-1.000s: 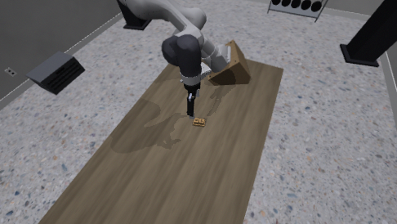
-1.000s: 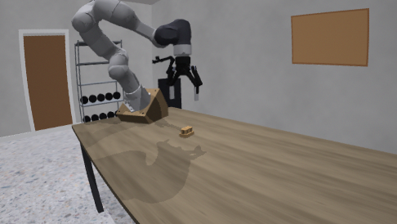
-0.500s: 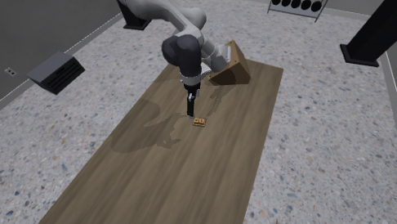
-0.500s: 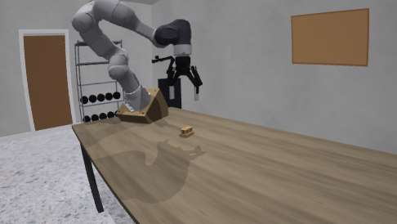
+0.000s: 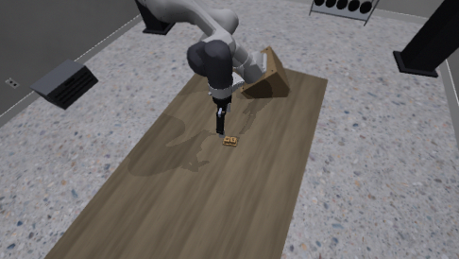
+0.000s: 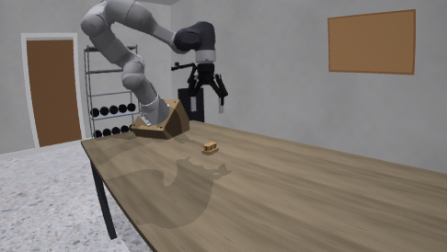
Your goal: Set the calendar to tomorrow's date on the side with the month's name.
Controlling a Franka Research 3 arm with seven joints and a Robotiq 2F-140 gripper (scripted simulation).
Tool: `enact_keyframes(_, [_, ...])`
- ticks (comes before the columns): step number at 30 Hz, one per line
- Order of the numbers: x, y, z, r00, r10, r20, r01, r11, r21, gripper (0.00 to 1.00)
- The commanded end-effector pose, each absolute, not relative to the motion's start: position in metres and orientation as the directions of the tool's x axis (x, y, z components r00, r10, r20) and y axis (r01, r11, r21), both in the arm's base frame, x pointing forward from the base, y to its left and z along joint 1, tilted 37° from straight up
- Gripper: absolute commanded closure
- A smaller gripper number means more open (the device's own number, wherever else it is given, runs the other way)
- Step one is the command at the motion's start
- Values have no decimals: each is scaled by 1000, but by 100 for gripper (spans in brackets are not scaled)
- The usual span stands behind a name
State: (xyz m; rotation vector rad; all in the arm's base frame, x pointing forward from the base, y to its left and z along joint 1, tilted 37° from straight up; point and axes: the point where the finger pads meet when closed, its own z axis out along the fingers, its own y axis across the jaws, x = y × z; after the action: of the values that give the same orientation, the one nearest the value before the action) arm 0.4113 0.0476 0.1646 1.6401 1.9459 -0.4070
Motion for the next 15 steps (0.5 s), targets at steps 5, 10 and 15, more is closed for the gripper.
enact_keyframes(5, [411, 49, 166, -101, 802, -589, 971, 209, 119, 0])
enact_keyframes(10, [411, 49, 166, -101, 802, -589, 971, 209, 119, 0])
enact_keyframes(15, [411, 49, 166, -101, 802, -589, 971, 209, 119, 0])
